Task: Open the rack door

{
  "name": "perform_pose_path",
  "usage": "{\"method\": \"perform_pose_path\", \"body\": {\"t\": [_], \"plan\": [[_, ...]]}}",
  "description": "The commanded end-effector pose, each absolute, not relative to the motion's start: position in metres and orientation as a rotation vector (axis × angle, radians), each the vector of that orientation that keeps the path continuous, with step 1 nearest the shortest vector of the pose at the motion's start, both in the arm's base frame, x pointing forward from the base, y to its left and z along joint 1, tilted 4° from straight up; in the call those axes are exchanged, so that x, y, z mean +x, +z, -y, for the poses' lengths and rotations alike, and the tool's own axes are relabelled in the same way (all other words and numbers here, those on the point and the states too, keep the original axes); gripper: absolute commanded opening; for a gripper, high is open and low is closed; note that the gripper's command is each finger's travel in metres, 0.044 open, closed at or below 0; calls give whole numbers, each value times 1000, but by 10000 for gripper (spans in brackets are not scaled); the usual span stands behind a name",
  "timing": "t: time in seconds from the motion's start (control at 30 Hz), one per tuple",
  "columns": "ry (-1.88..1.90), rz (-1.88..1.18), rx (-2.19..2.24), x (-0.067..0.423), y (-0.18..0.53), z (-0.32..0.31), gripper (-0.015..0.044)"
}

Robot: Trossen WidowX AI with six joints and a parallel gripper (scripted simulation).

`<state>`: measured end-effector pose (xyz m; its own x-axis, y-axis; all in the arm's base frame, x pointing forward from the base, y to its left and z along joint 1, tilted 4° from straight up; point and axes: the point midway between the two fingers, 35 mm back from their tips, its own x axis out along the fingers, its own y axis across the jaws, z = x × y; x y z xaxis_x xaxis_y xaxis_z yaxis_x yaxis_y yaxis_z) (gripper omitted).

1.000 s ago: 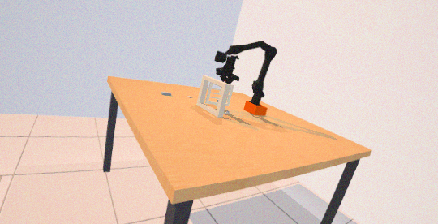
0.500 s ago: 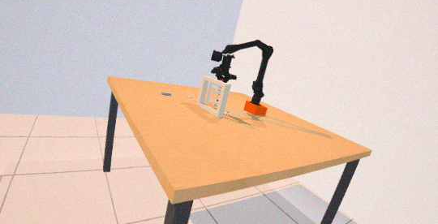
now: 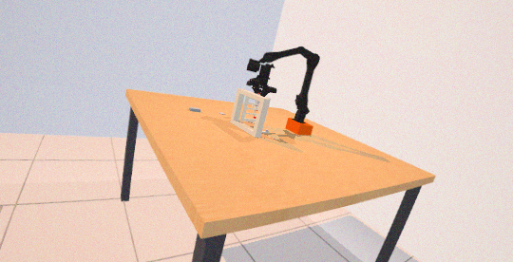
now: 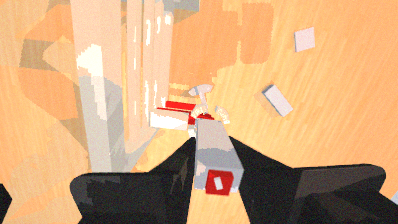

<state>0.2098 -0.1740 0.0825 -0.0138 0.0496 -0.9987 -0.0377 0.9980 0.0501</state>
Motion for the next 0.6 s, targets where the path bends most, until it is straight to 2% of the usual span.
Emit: {"method": "perform_pose_path", "body": {"t": [0.0, 0.2, 0.23, 0.57], "plan": [[79, -1583, -1, 210, 82, 174, 122], [79, -1583, -1, 210, 82, 174, 280], [79, -1583, -1, 210, 82, 174, 290], [78, -1583, -1, 211, 94, 176, 290]]}}
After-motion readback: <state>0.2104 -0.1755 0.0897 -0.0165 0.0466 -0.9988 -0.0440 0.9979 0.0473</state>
